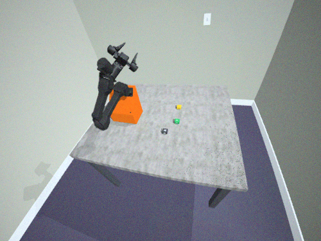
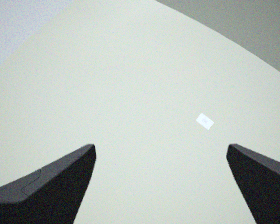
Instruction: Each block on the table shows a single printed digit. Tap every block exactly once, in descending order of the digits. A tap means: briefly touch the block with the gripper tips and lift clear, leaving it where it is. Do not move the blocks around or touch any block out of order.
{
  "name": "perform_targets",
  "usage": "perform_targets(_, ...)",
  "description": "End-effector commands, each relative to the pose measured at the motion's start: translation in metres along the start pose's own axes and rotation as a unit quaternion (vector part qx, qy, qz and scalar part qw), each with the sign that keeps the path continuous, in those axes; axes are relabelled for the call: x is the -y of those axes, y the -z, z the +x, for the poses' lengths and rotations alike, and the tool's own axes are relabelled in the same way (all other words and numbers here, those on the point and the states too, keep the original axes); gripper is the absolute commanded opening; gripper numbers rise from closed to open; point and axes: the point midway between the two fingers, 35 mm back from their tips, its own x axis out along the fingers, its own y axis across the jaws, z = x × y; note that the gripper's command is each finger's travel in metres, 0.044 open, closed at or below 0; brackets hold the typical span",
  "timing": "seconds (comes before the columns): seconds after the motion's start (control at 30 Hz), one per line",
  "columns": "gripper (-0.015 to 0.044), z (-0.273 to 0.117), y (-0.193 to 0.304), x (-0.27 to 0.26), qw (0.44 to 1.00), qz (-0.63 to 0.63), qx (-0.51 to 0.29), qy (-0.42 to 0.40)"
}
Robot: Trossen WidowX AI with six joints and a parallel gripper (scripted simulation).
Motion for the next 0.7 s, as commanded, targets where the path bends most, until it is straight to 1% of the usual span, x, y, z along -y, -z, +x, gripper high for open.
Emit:
perform_targets(0.0, 0.0400, 0.001, -0.001, 0.002, 1.000, -0.002, 0.001, 0.007)
perform_targets(0.07, 0.0400, 0.006, -0.010, 0.019, 0.998, -0.015, 0.006, 0.061)
perform_targets(0.13, 0.0400, 0.011, -0.024, 0.046, 0.989, -0.034, 0.009, 0.144)
perform_targets(0.3, 0.0400, 0.008, -0.053, 0.118, 0.938, -0.067, -0.014, 0.340)
perform_targets(0.5, 0.0400, -0.024, -0.075, 0.208, 0.833, -0.079, -0.096, 0.539)
perform_targets(0.67, 0.0400, -0.073, -0.078, 0.276, 0.723, -0.061, -0.202, 0.658)
